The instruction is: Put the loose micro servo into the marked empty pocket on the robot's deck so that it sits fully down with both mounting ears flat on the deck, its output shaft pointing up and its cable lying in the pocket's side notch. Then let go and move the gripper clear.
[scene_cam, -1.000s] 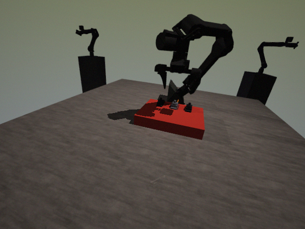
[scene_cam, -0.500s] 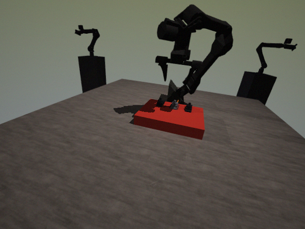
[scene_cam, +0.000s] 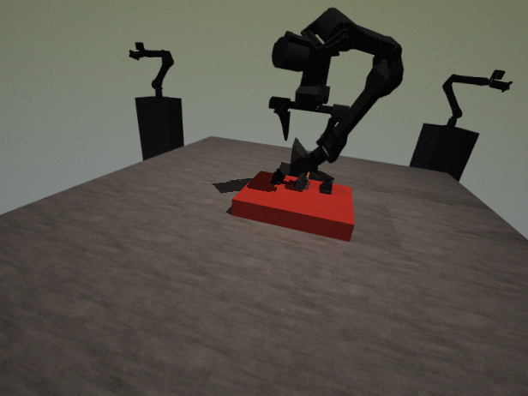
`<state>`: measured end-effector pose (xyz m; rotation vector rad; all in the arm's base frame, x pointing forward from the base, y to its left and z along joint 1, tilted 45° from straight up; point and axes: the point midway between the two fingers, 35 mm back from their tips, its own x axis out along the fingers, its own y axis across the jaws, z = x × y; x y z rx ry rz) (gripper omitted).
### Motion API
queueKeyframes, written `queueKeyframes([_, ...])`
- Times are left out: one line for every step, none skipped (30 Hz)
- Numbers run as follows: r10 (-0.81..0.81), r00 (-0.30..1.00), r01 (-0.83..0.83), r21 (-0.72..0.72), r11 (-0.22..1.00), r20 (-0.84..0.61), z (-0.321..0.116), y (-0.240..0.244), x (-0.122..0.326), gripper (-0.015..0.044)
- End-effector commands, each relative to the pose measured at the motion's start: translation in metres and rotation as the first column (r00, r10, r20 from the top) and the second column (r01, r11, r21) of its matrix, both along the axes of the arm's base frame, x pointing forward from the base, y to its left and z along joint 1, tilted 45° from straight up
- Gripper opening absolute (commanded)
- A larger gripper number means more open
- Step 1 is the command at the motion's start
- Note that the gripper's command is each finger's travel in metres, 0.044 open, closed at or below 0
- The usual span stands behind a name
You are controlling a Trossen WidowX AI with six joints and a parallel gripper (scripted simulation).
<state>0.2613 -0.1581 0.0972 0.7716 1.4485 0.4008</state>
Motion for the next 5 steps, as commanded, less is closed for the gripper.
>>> queueKeyframes([-0.001, 1.0, 0.001, 0.0, 1.0, -0.006, 0.0003, -0.0001, -0.0007, 0.044])
queueKeyframes([-0.001, 1.0, 0.001, 0.0, 1.0, -0.006, 0.0003, -0.0001, -0.0007, 0.044])
queueKeyframes([-0.001, 1.0, 0.001, 0.0, 1.0, -0.006, 0.0003, -0.0001, -0.0007, 0.044])
queueKeyframes([-0.001, 1.0, 0.001, 0.0, 1.0, -0.006, 0.0003, -0.0001, -0.0007, 0.044])
queueKeyframes([-0.001, 1.0, 0.001, 0.0, 1.0, -0.006, 0.0003, -0.0001, -0.0007, 0.044])
